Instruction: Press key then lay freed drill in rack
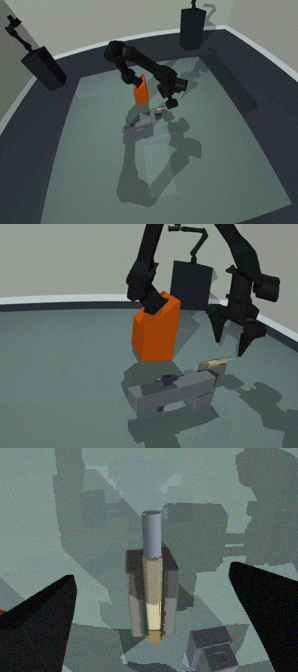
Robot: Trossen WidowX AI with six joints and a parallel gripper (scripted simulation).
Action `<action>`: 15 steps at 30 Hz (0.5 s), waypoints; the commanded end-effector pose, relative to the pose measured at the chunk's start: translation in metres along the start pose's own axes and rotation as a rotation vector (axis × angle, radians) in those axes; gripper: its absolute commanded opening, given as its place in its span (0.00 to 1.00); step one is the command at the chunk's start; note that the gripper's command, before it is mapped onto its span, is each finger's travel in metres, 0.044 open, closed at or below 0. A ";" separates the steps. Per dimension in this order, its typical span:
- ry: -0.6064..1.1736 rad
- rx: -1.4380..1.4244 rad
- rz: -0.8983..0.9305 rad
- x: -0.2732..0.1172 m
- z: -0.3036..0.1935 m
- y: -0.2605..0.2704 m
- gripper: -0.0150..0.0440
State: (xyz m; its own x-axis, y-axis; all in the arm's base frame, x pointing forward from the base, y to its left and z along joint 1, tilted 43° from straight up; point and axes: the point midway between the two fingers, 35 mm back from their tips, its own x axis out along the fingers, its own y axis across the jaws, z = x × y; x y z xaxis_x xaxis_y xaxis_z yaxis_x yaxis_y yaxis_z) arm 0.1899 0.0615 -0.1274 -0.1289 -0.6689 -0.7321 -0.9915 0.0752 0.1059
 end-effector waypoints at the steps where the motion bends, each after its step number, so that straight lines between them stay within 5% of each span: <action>1: -0.009 0.006 -0.004 -0.014 0.003 -0.002 1.00; 6: -0.049 0.132 0.040 -0.009 -0.011 -0.007 1.00; 15: -0.316 0.976 0.473 -0.031 -0.080 -0.022 1.00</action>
State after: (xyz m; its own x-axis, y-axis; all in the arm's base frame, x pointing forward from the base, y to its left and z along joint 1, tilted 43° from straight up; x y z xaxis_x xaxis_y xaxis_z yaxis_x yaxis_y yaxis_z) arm 0.2149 0.0346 -0.0752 -0.3211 -0.3701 -0.8717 -0.6813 0.7297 -0.0589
